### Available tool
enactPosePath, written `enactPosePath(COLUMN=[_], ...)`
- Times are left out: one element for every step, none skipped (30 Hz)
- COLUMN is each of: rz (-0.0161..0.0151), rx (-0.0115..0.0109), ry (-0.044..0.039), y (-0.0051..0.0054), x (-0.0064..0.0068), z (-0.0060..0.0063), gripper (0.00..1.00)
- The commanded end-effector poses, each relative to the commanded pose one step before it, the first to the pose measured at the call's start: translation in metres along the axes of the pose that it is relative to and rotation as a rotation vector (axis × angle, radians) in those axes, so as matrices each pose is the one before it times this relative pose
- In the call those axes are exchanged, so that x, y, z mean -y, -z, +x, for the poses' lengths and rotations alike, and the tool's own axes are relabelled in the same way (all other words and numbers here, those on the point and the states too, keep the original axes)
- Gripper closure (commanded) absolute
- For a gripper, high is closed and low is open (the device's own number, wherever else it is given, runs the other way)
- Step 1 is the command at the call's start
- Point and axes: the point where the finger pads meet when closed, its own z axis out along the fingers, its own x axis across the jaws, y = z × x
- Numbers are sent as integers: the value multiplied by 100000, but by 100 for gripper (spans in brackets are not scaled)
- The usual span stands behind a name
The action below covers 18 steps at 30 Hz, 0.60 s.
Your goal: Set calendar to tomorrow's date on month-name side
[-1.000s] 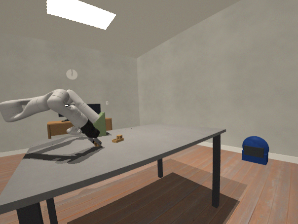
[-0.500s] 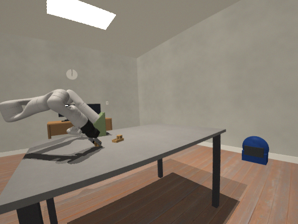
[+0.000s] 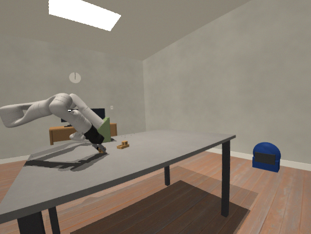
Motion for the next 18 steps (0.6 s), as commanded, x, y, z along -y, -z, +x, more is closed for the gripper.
enactPosePath(rz=[79, 0, 0, 0, 0, 0, 0, 0, 0, 0, 0, 0, 0, 0, 0, 0, 0, 0], rx=[99, 0, 0, 0, 0, 0, 0, 0, 0, 0, 0, 0, 0, 0, 0, 0, 0, 0], ry=[117, 0, 0, 0, 0, 0, 0, 0, 0, 0, 0, 0, 0, 0, 0, 0, 0, 0], y=[74, 0, 0, 0, -1, -4, -6, -9, -13, -16, 0, 0, -19, -21, -23, -25, -26, -26], x=[-43, 0, 0, 0, 1, 4, 6, 10, 13, 16, 0, 0, 19, 21, 23, 25, 26, 26], z=[-43, 0, 0, 0, 0, 0, 0, 0, 0, 0, 0, 0, 0, 0, 0, 0, 0, 0], gripper=[43, 43, 43, 43, 43, 43, 43, 43, 43, 43, 43, 43, 43, 43, 43, 43, 43, 43])
